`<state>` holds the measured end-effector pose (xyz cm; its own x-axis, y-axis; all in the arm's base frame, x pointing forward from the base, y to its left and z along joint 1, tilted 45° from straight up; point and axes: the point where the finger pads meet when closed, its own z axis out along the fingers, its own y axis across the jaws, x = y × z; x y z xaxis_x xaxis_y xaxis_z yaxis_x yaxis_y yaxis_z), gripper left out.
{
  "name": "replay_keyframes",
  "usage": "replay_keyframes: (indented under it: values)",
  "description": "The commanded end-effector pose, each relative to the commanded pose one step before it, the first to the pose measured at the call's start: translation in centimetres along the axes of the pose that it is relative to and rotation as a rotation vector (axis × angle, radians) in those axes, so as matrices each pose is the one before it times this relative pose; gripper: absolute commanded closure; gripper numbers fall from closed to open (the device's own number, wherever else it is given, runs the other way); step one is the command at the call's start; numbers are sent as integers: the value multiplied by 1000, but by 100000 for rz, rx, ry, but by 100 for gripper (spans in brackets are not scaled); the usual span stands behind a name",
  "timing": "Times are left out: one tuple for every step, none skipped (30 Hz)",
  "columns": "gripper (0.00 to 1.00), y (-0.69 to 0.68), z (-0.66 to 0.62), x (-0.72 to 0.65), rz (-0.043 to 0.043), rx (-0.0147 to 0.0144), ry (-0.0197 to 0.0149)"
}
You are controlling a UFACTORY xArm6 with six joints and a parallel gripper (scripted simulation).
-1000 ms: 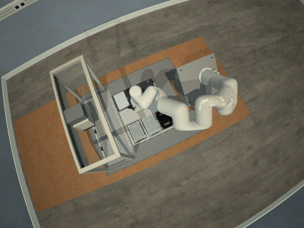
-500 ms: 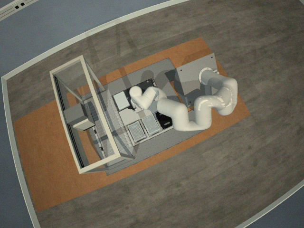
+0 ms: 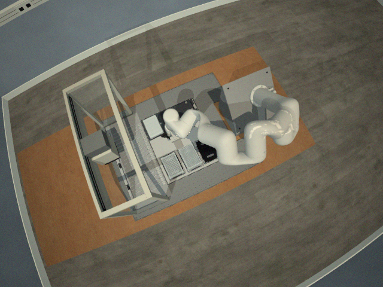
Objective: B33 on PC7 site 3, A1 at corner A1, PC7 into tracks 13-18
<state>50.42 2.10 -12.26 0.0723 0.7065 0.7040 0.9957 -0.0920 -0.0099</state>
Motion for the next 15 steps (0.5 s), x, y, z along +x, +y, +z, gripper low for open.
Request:
replay_keyframes:
  values:
    - [0, 140, -156, -141, -69, -351, -98]
    - [0, 0, 0, -50, 0, 0, 0]
    - [0, 0, 0, -50, 0, 0, 0]
    - [0, 0, 0, -50, 0, 0, 0]
    - [0, 0, 0, -50, 0, 0, 0]
    - [0, 0, 0, -50, 0, 0, 0]
    - [0, 0, 0, 0, 0, 0, 0]
    - [0, 0, 0, 0, 0, 0, 0]
    - [0, 2, 0, -52, 0, 0, 0]
    - [0, -1, 0, -49, 0, 0, 0]
    - [0, -1, 0, -49, 0, 0, 0]
    - [0, 0, 0, -50, 0, 0, 0]
    - [0, 0, 0, -50, 0, 0, 0]
    - [0, 0, 0, -50, 0, 0, 0]
    - [0, 0, 0, -50, 0, 0, 0]
